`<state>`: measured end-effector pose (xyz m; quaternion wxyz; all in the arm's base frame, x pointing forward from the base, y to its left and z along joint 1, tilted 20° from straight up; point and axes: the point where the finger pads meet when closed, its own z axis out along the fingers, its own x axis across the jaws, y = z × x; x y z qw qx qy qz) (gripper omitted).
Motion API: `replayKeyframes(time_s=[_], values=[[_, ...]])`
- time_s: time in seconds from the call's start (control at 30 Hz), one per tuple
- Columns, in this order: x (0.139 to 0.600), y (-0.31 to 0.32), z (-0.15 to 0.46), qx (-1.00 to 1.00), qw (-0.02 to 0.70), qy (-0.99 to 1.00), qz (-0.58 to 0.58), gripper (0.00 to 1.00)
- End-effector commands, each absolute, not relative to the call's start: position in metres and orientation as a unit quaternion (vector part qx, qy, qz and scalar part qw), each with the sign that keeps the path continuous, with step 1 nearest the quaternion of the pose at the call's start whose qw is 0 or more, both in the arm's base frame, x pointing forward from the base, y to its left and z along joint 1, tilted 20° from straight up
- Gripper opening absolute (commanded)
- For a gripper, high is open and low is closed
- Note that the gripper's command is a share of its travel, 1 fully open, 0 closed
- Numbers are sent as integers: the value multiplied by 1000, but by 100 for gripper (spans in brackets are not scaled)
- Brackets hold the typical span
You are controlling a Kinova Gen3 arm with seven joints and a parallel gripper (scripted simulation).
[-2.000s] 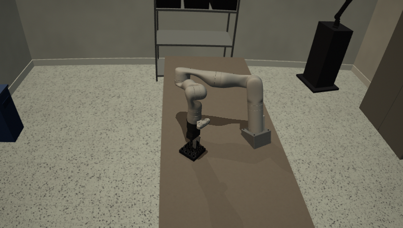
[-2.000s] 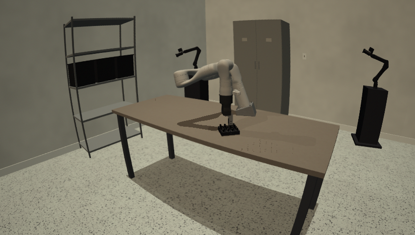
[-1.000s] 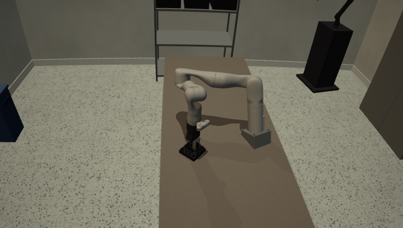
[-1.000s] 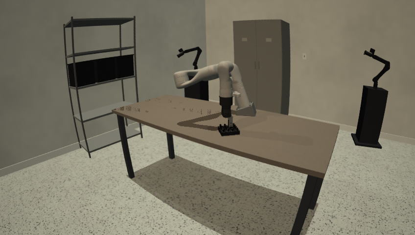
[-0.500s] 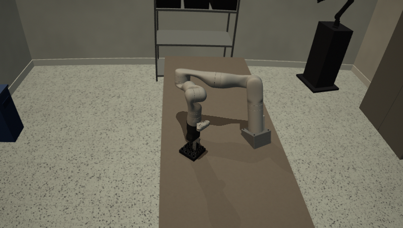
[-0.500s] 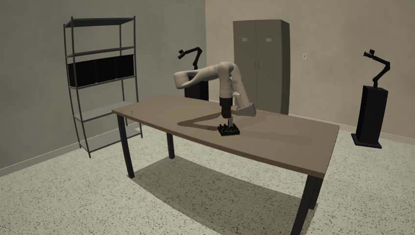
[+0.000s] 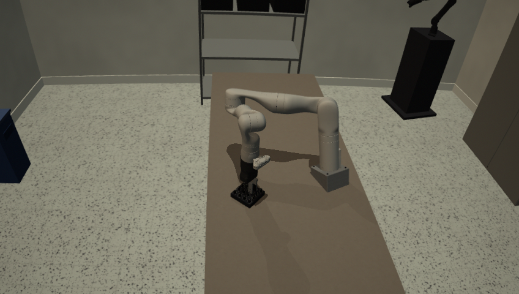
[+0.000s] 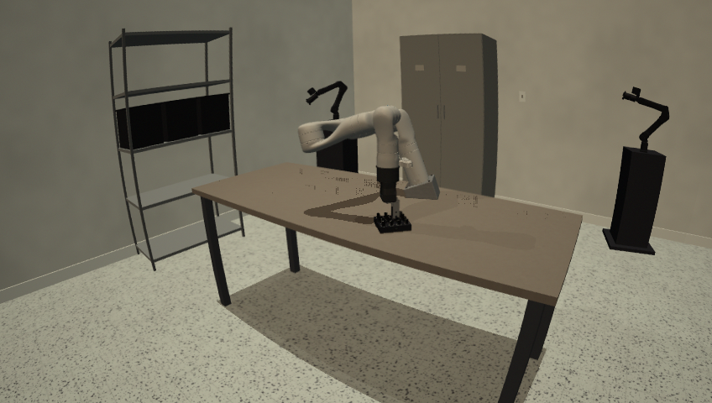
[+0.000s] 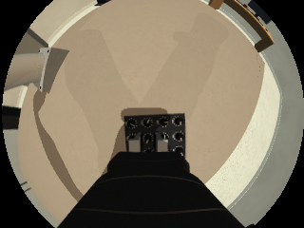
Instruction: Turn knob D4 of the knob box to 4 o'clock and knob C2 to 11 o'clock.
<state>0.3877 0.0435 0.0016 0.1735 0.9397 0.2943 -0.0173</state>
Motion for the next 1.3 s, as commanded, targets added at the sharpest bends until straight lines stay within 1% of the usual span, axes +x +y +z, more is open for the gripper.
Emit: replayKeyframes(time_s=[0.0, 0.4, 0.43, 1.27], values=[[388, 44, 2, 940, 174, 294, -16, 46], [388, 44, 2, 940, 174, 294, -16, 46], [388, 44, 2, 940, 174, 294, -16, 30], [388, 44, 2, 940, 174, 294, -16, 30]])
